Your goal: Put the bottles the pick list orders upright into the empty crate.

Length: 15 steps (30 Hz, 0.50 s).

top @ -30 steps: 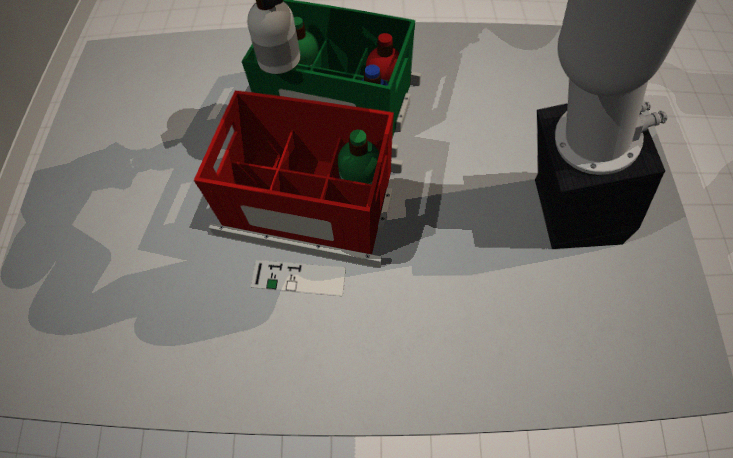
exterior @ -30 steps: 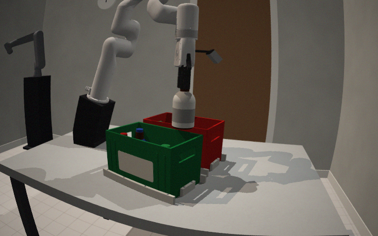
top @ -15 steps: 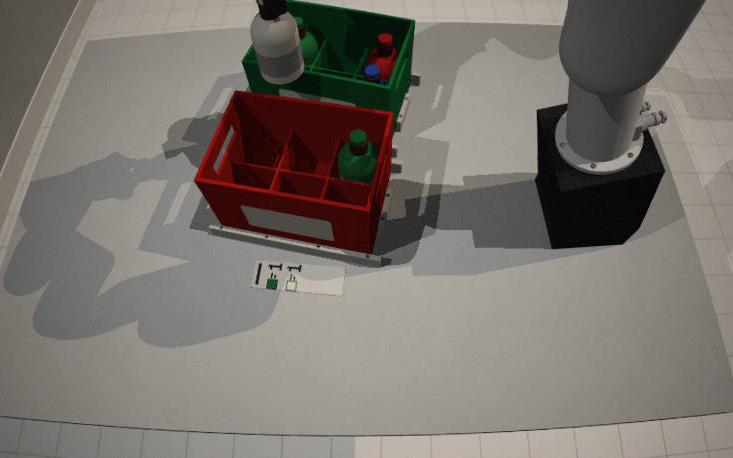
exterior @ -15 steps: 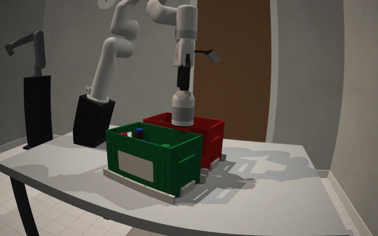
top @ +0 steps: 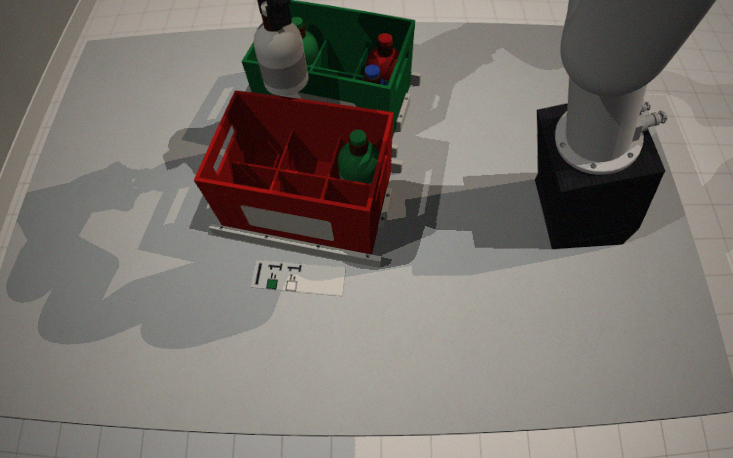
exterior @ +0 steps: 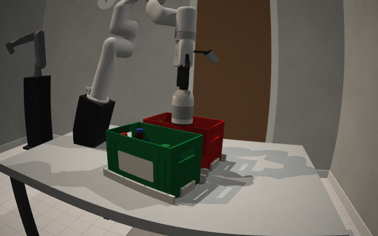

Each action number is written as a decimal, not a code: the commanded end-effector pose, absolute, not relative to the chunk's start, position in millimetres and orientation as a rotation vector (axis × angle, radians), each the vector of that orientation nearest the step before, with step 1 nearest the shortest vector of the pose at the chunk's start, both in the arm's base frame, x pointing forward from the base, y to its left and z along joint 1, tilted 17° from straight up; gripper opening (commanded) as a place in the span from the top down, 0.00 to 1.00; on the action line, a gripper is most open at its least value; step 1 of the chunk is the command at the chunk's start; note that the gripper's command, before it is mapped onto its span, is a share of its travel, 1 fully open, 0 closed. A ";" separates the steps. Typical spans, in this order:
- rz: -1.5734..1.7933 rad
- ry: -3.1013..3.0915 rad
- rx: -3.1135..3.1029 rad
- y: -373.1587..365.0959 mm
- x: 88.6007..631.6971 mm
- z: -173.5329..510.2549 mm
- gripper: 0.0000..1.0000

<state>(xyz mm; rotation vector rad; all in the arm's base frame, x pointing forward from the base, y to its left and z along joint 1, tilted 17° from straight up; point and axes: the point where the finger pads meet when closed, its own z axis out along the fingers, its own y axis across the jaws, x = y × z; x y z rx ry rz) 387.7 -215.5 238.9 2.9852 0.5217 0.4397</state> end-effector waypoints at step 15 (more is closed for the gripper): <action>0.445 0.520 2.981 -184.7 383.1 238.4 1.00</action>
